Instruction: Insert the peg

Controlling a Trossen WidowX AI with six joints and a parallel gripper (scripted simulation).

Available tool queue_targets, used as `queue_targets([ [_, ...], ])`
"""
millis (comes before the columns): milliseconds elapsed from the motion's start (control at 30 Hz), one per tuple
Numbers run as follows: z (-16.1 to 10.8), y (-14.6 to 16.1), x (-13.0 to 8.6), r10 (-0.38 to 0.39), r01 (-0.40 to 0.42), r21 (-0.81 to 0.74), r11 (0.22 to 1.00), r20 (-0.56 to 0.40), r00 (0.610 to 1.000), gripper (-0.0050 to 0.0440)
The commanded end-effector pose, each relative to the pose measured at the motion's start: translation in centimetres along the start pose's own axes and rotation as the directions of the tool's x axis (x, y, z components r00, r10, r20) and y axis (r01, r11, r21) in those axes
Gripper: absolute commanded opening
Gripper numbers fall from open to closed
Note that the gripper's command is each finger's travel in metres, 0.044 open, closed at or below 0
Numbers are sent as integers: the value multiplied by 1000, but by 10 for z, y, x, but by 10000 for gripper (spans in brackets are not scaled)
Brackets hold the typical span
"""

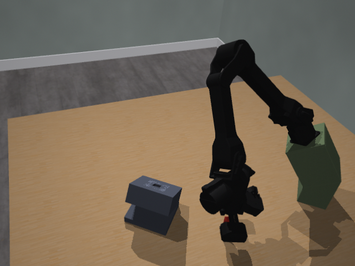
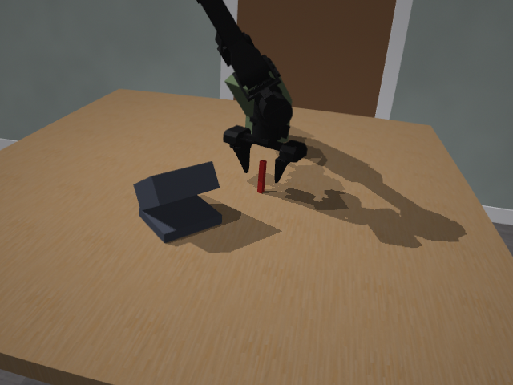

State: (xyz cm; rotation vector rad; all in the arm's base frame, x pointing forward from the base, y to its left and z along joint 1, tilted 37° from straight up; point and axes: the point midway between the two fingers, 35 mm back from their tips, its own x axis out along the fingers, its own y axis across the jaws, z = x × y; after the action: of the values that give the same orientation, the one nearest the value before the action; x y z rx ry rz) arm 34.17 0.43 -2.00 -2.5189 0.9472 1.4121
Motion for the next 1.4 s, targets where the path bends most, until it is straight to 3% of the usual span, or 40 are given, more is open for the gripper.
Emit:
queue_targets([
  [0, -3, -2, -2, -10, 10, 5, 1000, -5, 1000, 320],
  [300, -3, -2, -2, -10, 10, 5, 1000, -5, 1000, 104],
  [833, -3, -2, -4, -10, 10, 5, 1000, -5, 1000, 0],
  [933, -3, -2, -7, -11, 11, 5, 1000, -4, 1000, 0],
  [1200, 3, -1, -77, -12, 12, 6, 1000, -2, 1000, 0],
  [1367, 3, -2, -82, -13, 13, 7, 1000, -2, 1000, 0],
])
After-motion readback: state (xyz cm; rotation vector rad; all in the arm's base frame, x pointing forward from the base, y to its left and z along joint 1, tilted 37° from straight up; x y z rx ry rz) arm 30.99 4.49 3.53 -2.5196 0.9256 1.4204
